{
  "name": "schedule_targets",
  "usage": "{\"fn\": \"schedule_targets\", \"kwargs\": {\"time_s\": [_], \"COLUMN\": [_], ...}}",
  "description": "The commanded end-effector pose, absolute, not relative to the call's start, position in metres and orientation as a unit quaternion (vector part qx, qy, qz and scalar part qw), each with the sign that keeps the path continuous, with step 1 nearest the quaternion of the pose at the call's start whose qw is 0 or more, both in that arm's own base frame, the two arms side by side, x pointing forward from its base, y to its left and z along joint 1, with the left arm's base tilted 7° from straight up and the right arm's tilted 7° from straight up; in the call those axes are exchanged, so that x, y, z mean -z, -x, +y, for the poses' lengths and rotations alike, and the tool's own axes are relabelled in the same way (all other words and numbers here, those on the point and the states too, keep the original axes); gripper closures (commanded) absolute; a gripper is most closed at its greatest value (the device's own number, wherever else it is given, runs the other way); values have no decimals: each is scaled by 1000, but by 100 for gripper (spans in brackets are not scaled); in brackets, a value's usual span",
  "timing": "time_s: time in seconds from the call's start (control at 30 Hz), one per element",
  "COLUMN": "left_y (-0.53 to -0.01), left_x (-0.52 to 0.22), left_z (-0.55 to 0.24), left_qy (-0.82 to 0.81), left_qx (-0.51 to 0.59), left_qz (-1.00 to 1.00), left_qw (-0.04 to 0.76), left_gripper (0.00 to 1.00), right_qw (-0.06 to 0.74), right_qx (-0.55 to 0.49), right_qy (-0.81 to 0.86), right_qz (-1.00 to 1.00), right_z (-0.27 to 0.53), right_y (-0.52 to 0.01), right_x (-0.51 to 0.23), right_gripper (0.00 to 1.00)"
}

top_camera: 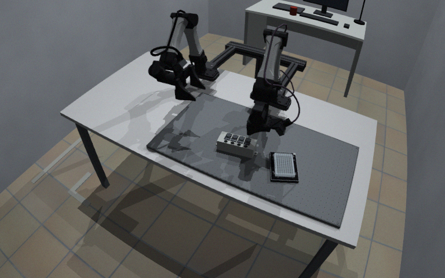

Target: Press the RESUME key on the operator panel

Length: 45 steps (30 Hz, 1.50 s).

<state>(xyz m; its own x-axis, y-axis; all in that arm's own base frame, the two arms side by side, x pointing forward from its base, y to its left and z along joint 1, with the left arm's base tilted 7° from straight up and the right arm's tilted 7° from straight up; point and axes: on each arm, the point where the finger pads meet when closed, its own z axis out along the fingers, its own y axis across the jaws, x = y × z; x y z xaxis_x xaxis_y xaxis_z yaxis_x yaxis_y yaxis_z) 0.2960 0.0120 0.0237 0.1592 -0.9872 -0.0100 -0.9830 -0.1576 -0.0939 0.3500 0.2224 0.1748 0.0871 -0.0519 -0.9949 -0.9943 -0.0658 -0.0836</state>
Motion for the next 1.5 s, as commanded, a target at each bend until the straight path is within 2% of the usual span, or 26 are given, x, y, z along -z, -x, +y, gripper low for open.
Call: {"fn": "schedule_targets", "kwargs": {"time_s": [0.0,1.17,1.33,1.47], "left_y": [-306,-307,-309,-304], "left_x": [-23,18,-24,-29], "left_z": [13,16,15,13], "left_qy": [762,762,760,759], "left_qx": [40,36,43,39], "left_qz": [644,645,644,647], "left_qw": [51,49,67,59], "left_gripper": [100,100,100,100], "right_qw": [493,492,492,492], "right_qx": [-481,-481,-481,-481], "right_qy": [554,554,554,554], "right_qz": [468,468,468,468], "right_z": [224,224,224,224], "right_y": [-351,-351,-351,-351], "right_x": [-178,-177,-177,-177], "right_gripper": [0,0,0,0]}}
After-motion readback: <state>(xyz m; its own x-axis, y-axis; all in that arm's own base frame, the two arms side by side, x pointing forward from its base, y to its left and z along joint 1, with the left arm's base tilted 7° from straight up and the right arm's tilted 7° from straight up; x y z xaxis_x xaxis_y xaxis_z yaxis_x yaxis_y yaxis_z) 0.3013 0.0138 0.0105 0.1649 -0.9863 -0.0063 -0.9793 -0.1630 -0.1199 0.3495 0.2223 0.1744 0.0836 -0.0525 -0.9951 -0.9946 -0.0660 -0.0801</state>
